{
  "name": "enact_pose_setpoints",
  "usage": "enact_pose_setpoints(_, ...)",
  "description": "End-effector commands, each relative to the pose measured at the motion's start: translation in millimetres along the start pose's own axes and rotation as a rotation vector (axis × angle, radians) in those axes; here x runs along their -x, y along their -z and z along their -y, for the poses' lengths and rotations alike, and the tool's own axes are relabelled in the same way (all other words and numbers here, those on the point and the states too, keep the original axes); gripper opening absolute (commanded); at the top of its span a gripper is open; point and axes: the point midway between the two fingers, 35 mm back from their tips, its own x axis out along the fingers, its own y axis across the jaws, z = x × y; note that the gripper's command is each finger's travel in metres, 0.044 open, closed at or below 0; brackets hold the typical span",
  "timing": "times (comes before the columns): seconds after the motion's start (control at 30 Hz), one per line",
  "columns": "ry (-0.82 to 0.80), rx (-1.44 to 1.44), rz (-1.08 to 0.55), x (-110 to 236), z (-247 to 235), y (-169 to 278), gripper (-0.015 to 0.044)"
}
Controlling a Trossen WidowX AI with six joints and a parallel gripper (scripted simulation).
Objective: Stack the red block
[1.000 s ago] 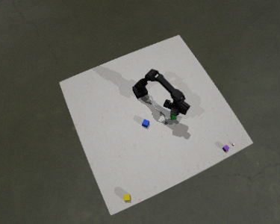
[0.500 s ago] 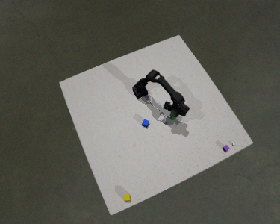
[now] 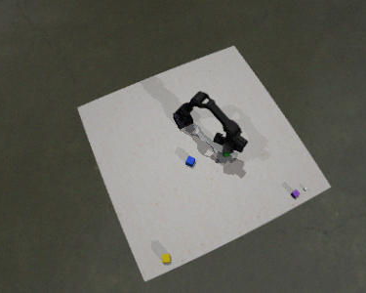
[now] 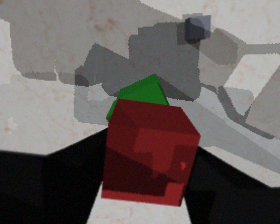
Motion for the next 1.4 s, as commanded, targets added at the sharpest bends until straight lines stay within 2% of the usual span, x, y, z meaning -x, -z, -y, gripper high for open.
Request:
enact_pose_setpoints(0.0,-0.001,-0.003,-0.002,-0.9,-0.4,0.4,0.0000)
enact_pose_setpoints(0.7,-0.001,-0.003,-0.002,5.8,-0.3,0.3,0.0000)
enact_pose_setpoints(1.23,0.002,0.000,-0.001,-0.7,0.3,0.1,0.0420)
enact_pose_setpoints(1.27,0.002,0.000,-0.001,-0.7,0.3,0.1,0.0440)
enact_pose_setpoints(1.37,0.002,0.000,-0.001,-0.7,0.3,0.1,0.0440)
